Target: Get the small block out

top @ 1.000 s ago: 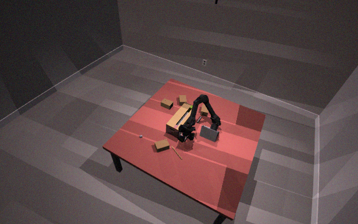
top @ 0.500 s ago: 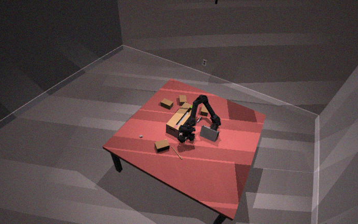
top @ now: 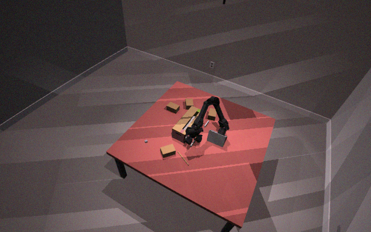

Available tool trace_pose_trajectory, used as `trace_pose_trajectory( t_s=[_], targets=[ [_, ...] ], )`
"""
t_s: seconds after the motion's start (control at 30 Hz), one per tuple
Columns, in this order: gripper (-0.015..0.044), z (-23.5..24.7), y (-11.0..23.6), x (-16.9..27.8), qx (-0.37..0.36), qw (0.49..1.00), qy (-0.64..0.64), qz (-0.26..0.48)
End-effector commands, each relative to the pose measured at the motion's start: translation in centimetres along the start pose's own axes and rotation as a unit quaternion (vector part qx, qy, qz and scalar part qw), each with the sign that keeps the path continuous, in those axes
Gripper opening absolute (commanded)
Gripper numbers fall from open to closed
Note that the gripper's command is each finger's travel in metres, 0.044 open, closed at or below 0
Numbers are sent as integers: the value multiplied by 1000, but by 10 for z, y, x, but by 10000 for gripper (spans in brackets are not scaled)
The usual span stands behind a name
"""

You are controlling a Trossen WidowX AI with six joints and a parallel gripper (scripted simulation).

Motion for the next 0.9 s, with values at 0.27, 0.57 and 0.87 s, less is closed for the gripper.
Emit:
trace_pose_trajectory(
  t_s=[0.27,0.57,0.87],
  targets=[
    [0,13,32,11,28,998,52,4],
    [0,32,62,18,66,989,129,17],
    [0,53,90,20,101,973,206,36]
  ],
)
Point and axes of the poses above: the point midway between the two fingers, 35 mm back from their tips, its own y axis back along the fingers, its own z axis across the jaws, x = y × z, the point moved 9 cm from there along y, back along the fingers, and after that the axes turned 5 degrees about y, right-handed, at the moved point
